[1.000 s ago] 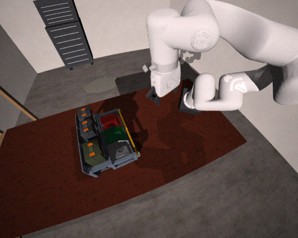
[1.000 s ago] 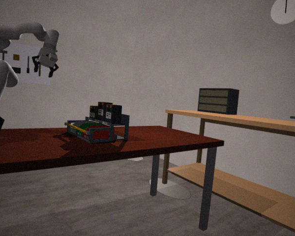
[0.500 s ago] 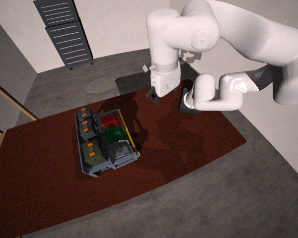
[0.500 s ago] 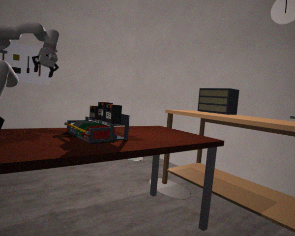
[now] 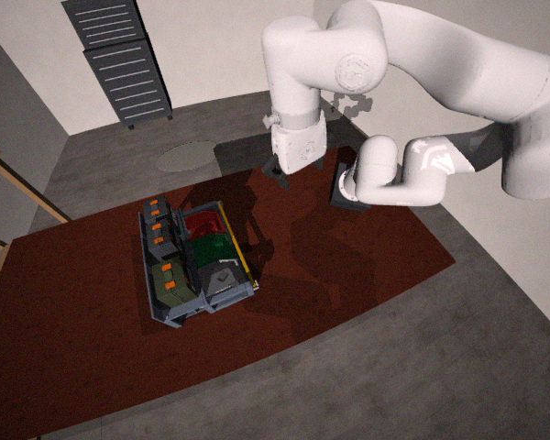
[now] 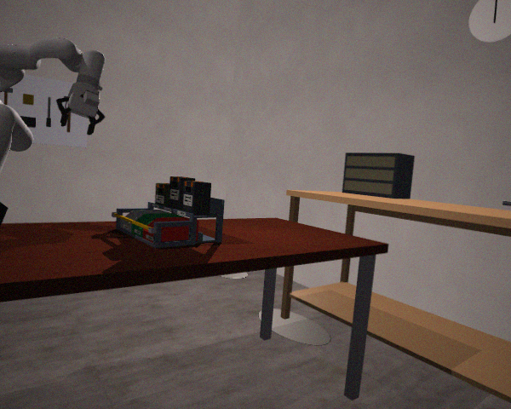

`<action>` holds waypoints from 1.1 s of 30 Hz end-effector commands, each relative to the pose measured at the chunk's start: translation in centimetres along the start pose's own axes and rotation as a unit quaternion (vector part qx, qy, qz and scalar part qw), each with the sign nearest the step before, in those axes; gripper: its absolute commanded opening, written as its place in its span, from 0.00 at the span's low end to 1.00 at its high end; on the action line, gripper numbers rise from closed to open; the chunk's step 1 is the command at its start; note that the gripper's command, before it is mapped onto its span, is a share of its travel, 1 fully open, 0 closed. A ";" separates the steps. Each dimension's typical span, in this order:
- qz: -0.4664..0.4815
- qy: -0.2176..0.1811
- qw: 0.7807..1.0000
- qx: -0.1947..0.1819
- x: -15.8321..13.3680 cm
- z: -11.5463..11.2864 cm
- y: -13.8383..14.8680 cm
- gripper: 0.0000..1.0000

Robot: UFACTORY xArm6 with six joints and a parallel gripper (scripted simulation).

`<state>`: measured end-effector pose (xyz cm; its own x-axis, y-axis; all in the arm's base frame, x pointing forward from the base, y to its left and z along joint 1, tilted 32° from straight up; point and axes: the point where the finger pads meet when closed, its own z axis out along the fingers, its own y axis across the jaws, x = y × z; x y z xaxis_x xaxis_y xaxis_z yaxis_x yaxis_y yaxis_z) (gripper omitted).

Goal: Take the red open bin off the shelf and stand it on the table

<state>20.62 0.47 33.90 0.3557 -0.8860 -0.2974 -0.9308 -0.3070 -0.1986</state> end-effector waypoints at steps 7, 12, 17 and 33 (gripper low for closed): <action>0.078 -0.011 0.997 0.005 3.0 0.7 -0.6 1.00; 0.102 -0.014 0.995 0.006 4.0 1.0 -0.7 1.00; 0.204 -0.028 0.979 0.012 8.2 2.0 -1.4 1.00; 0.326 -0.044 0.944 0.019 10.6 2.6 -1.8 1.00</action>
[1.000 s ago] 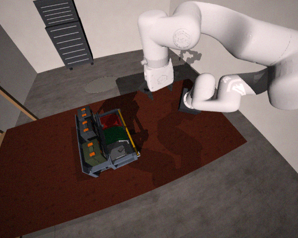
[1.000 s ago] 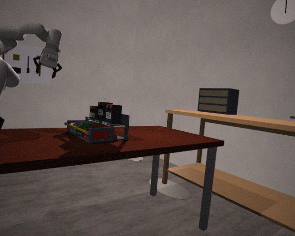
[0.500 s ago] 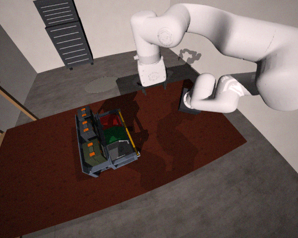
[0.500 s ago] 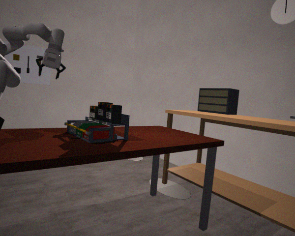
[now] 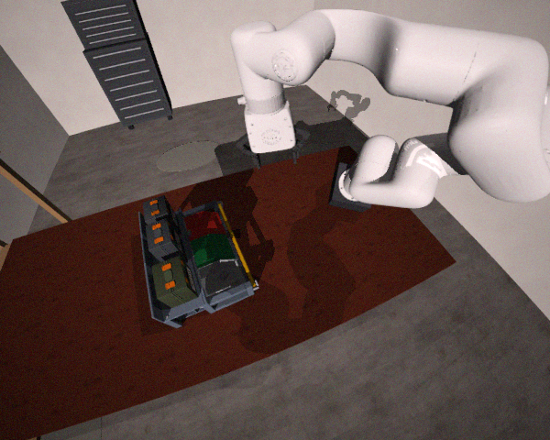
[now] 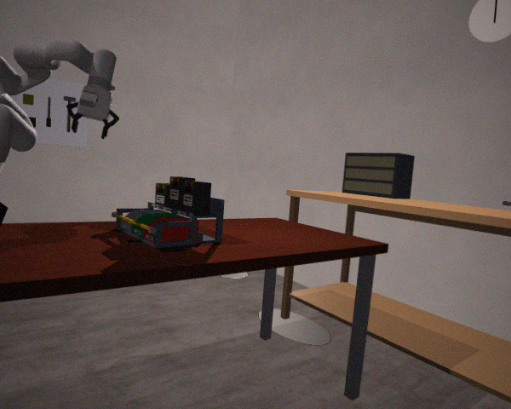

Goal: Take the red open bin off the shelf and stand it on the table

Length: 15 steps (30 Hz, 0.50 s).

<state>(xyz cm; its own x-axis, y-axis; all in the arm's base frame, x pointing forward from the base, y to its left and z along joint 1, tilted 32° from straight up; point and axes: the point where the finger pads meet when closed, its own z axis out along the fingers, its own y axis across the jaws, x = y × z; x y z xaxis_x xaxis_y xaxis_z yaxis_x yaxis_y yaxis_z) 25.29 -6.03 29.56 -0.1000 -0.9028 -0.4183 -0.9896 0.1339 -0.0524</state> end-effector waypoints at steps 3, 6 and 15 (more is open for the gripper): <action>0.096 -0.012 0.995 0.005 1.6 0.3 -1.2 1.00; 0.096 -0.012 0.995 0.005 1.6 0.3 -1.2 1.00; 0.171 -0.022 0.985 0.010 1.1 0.2 -0.8 1.00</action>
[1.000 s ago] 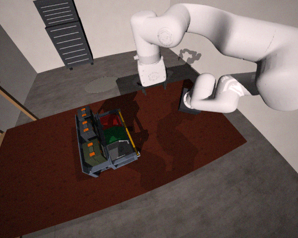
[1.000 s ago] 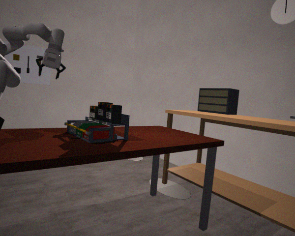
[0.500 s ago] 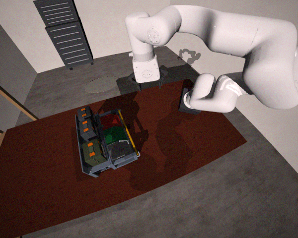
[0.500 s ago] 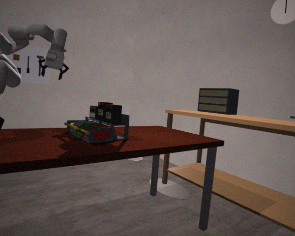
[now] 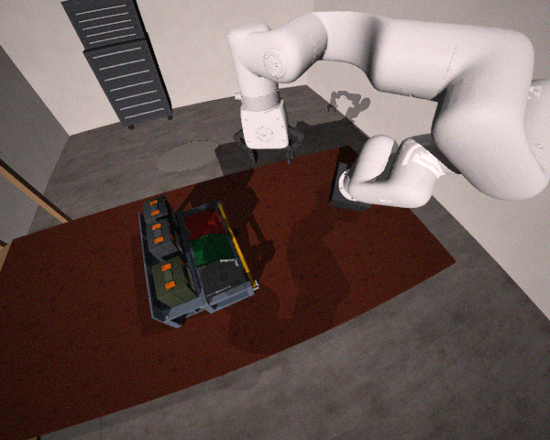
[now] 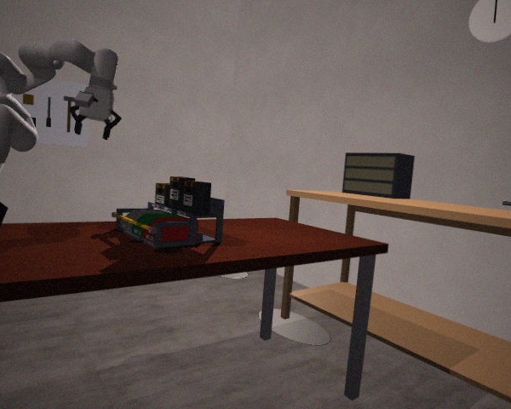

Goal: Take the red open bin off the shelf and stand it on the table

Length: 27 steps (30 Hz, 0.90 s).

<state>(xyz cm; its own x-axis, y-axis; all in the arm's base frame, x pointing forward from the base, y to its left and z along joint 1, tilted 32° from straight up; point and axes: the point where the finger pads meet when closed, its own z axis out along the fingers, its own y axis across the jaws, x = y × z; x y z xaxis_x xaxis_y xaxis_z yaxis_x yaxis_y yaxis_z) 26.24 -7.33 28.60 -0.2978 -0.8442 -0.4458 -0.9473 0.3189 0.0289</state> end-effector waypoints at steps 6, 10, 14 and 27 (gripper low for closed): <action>0.119 -0.015 0.993 0.008 -0.6 -0.3 0.6 1.00; 0.119 -0.015 0.993 0.008 -0.6 -0.3 0.6 1.00; 0.119 -0.015 0.993 0.008 -0.6 -0.3 0.6 1.00; 0.244 -0.032 0.969 0.015 -0.9 -0.4 1.0 1.00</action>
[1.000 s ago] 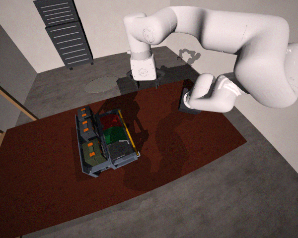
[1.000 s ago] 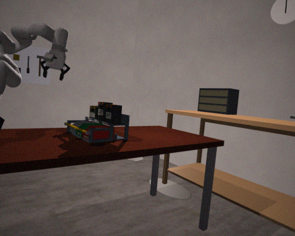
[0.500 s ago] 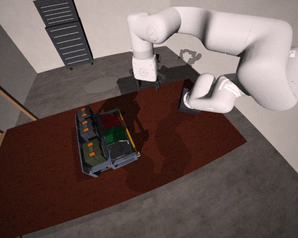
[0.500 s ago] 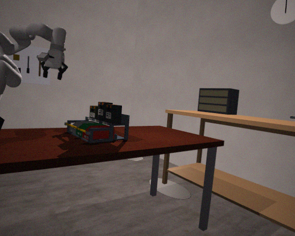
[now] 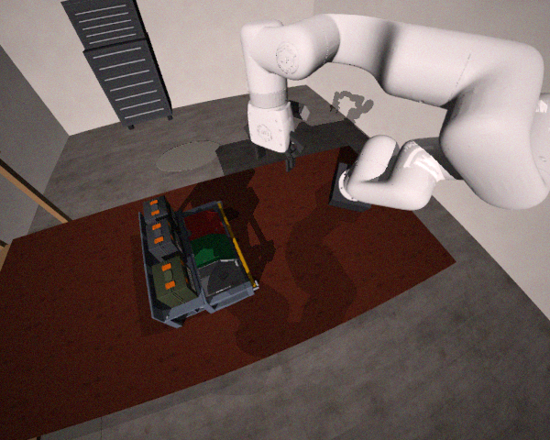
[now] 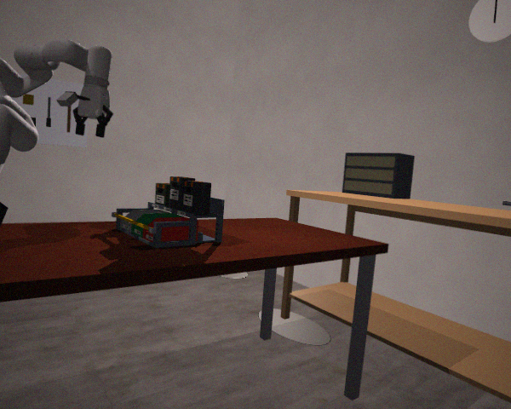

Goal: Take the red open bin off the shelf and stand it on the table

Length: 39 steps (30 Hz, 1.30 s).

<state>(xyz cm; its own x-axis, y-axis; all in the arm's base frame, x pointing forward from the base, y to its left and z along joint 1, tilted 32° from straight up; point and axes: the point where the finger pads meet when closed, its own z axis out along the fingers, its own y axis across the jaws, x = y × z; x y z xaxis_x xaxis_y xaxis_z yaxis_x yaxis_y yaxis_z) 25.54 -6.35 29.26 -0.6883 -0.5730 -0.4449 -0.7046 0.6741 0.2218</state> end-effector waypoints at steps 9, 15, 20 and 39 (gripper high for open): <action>0.135 -0.017 0.991 0.010 -0.1 -0.1 0.2 1.00; 0.135 -0.017 0.991 0.010 -0.1 -0.1 0.2 1.00; 0.135 -0.017 0.991 0.010 -0.1 -0.1 0.2 1.00; 0.262 -0.034 0.964 0.017 -0.2 -0.2 0.4 1.00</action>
<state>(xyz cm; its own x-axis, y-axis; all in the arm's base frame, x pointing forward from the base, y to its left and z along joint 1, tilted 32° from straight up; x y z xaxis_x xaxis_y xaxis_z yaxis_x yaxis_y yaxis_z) 25.33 -6.06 29.46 -0.9330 -0.1278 -0.3364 -0.2653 0.8759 0.4030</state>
